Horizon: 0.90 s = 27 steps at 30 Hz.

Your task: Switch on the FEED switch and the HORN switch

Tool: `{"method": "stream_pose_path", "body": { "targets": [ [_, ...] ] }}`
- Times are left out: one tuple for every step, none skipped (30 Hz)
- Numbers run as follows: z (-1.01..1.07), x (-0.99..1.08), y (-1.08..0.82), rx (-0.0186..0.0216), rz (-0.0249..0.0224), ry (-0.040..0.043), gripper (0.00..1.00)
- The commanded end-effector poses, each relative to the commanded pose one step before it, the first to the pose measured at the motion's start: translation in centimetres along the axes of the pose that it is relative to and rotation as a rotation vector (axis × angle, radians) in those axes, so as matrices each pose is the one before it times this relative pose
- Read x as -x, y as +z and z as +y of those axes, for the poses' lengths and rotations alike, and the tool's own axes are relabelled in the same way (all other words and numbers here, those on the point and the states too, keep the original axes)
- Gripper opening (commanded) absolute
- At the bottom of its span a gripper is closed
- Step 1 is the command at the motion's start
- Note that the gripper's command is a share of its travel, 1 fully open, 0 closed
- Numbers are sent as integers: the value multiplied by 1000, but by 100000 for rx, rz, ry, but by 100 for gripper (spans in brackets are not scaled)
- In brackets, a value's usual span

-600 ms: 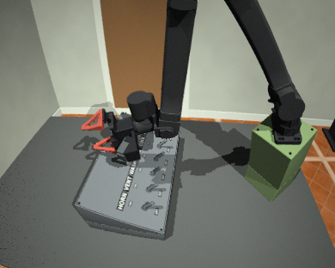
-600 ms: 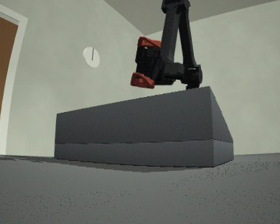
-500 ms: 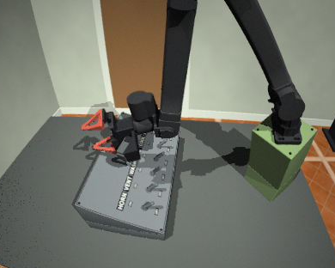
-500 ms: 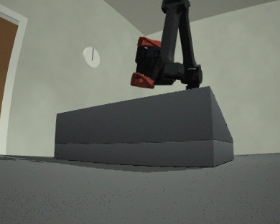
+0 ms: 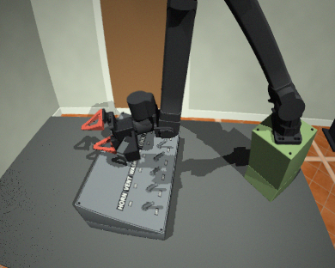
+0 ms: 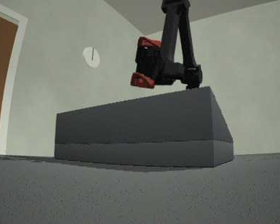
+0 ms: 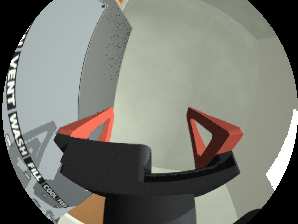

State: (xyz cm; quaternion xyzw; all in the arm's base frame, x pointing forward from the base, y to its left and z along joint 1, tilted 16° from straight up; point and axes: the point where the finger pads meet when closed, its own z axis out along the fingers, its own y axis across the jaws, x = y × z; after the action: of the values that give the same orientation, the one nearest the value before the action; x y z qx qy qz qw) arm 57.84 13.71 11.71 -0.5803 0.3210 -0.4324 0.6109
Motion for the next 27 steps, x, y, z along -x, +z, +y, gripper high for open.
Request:
{"method": "stream_pose_path", "body": {
  "targets": [
    [-1231, -350, 441, -3032, 407, -198, 100],
    [0, 0, 0, 0, 0, 0, 100],
    [0, 0, 0, 0, 0, 0, 100],
    [0, 0, 0, 0, 0, 0, 100],
    [0, 0, 0, 0, 0, 0, 100],
    [0, 0, 0, 0, 0, 0, 100],
    [0, 0, 0, 0, 0, 0, 100],
    [0, 0, 0, 0, 0, 0, 100],
    [0, 0, 0, 0, 0, 0, 100],
    [0, 0, 0, 0, 0, 0, 100],
    [0, 0, 0, 0, 0, 0, 100],
    [0, 0, 0, 0, 0, 0, 100],
    [0, 0, 0, 0, 0, 0, 100],
    [0, 0, 0, 0, 0, 0, 100],
    [0, 0, 0, 0, 0, 0, 100],
    [0, 0, 0, 0, 0, 0, 100],
    [-13, -2, -2, -8, 2, -3, 100],
    [-91, -11, -16, -57, 15, -19, 100],
    [-235, -28, -43, -148, 38, -49, 100],
    [-434, -51, -82, -275, 70, -91, 100],
    [210, 18, -258, 1074, 11, 324, 100],
    [-5, -86, -69, 371, 93, 105, 100],
    [-123, -121, -93, 22, 153, -6, 100],
    [-155, -154, -116, 28, 203, -8, 100],
    [-189, -174, -136, 33, 268, -4, 100],
    [-230, -103, -137, 21, 152, 21, 100],
    [-272, -17, -135, 4, -13, 49, 100]
  ]
}}
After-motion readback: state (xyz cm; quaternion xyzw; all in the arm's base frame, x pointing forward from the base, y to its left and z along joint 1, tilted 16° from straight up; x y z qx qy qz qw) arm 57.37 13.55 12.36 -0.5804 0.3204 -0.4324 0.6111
